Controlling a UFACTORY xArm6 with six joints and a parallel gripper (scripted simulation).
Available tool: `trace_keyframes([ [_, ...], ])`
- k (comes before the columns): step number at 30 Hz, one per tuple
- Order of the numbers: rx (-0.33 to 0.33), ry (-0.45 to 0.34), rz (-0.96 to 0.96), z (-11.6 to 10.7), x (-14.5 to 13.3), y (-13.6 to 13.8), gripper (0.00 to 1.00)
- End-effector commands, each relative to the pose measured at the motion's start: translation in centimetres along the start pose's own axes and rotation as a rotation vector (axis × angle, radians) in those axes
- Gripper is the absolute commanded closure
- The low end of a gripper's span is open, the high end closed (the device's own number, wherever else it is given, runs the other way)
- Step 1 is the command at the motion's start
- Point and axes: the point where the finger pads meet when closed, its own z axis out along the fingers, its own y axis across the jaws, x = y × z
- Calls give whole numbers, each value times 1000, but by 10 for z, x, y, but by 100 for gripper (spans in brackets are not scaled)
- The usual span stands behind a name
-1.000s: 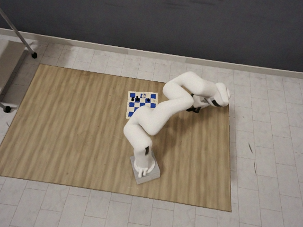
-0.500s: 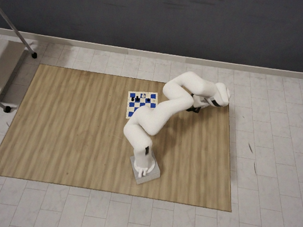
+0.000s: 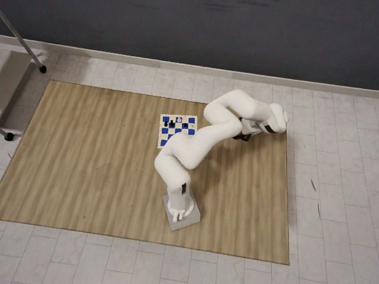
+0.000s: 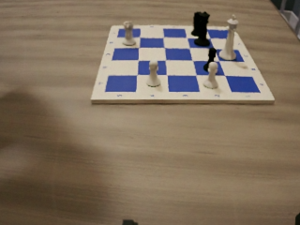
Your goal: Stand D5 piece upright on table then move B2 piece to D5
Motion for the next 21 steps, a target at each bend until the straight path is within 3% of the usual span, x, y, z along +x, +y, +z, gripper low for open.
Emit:
trace_keyframes([
  [1,-1,-3,-2,-2,1,1,0],
  [12,-1,-3,-2,-4,3,1,0],
  [21,-1,-3,-2,-25,28,2,0],
])
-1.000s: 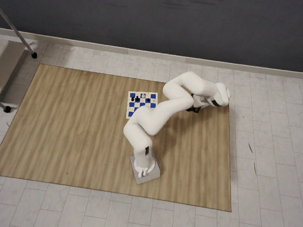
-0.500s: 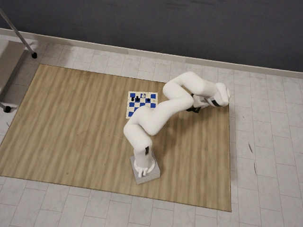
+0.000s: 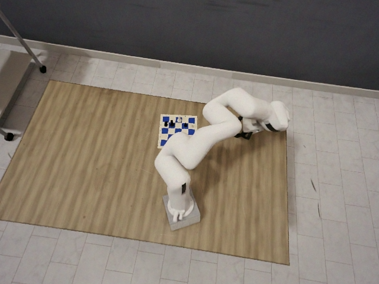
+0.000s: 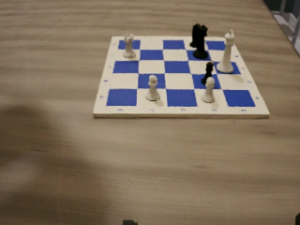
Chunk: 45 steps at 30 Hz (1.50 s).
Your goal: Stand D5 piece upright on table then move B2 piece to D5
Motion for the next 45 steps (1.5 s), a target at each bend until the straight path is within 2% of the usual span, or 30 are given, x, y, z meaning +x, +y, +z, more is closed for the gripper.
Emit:
trace_keyframes([
  [1,-1,-2,-1,-15,17,1,0],
  [9,-1,-2,-1,-43,50,2,0],
  [15,-1,-2,-1,-45,52,2,0],
  [19,16,-16,-28,-39,56,5,0],
  [22,79,-62,-124,-20,73,14,0],
  [24,152,-111,-240,2,93,21,0],
  [25,152,-111,-240,2,93,21,0],
  [27,237,-159,-380,30,119,26,0],
  [29,250,-169,-403,30,119,26,0],
  [30,306,-199,-501,45,134,27,0],
  [32,306,-199,-501,45,134,27,0],
  [33,366,-228,-609,61,150,26,0],
  [35,366,-228,-609,61,150,26,0],
  [36,429,-255,-727,77,166,23,0],
  [37,429,-255,-727,77,166,23,0],
  [38,475,-265,-812,93,181,18,0],
  [40,494,-280,-852,93,181,18,0],
  [41,543,-289,-947,108,196,12,0],
  [43,559,-302,-983,108,196,12,0],
  [44,610,-310,-1084,123,210,5,0],
  [45,623,-320,-1118,123,210,5,0],
])
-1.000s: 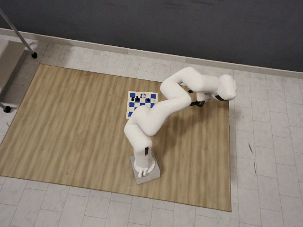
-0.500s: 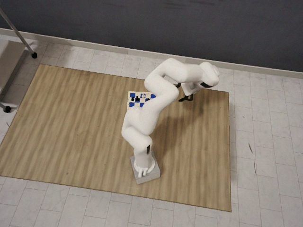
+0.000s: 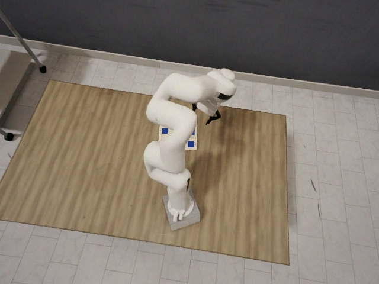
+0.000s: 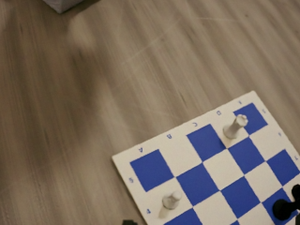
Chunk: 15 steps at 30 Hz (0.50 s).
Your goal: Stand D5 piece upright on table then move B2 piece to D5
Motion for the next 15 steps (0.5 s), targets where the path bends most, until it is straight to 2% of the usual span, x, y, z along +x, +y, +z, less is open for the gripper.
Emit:
trace_keyframes([
  [1,89,-90,-183,9,17,22,0],
  [2,131,-104,-288,18,30,34,0],
  [4,131,-104,-288,18,30,34,0],
  [5,185,-129,-422,27,44,45,0],
  [7,198,-140,-454,27,44,45,0],
  [10,265,-162,-643,43,67,62,0],
  [12,291,-184,-709,43,67,62,0],
  [15,351,-208,-890,58,87,74,0],
])
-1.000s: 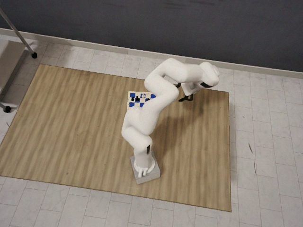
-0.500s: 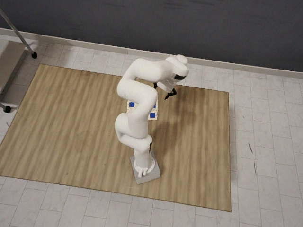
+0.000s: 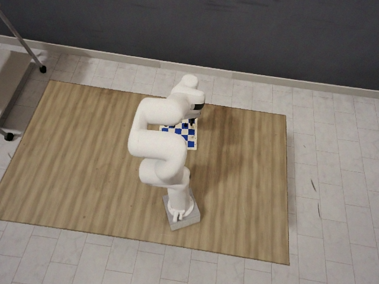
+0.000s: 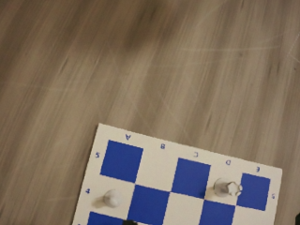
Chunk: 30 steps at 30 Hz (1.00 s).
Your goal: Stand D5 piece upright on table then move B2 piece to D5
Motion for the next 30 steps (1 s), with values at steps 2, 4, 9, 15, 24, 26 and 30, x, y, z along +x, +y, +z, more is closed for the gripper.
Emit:
trace_keyframes([
  [2,120,-94,-298,8,9,36,0],
  [4,153,-116,-397,11,12,45,0],
  [9,201,-150,-555,18,18,60,0],
  [15,214,-159,-597,20,19,64,0],
  [24,214,-159,-597,20,19,64,0],
  [26,214,-159,-597,20,19,64,0],
  [30,214,-159,-594,20,19,64,0],
])
